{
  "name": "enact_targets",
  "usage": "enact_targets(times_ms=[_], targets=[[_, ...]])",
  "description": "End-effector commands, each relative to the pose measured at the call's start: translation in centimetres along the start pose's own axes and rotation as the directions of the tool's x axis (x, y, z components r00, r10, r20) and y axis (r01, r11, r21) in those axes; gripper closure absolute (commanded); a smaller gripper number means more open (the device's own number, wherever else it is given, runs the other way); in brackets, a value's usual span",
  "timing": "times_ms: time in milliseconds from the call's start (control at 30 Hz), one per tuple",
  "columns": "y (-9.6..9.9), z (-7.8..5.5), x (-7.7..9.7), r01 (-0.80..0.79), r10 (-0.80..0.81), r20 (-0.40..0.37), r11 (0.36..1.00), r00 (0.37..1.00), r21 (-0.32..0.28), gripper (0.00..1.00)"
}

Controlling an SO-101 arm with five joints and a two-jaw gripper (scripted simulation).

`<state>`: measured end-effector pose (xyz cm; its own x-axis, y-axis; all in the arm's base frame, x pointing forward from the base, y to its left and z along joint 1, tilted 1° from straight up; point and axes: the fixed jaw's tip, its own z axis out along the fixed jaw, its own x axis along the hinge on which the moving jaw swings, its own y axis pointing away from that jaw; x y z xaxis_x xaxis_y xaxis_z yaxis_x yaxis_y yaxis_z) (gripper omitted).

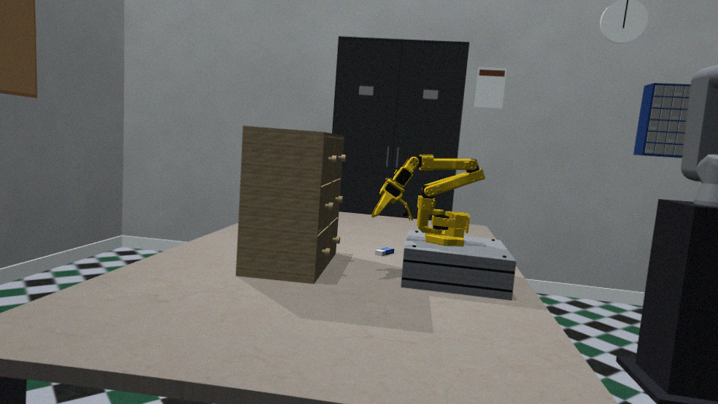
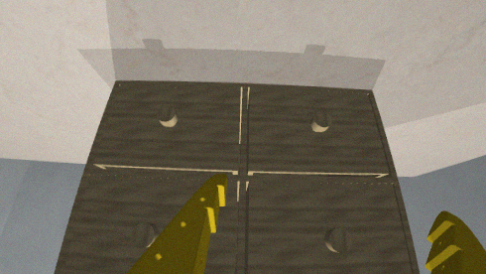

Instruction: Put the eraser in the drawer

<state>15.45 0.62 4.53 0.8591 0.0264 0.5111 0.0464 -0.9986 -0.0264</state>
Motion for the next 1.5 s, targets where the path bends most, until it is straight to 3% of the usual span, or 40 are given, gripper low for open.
enact_targets(times_ms=[0, 1067, 1467], targets=[[-0.1, 0.2, -0.6, 0.013, -0.013, 0.025, 1.000, 1.000, 0.004, 0.50], [-0.1, 0.2, -0.6, 0.013, -0.013, 0.025, 1.000, 1.000, 0.004, 0.50], [-2.3, 2.1, 0.4, -0.049, 0.056, -0.080, 0.995, 0.995, 0.087, 0.58]])
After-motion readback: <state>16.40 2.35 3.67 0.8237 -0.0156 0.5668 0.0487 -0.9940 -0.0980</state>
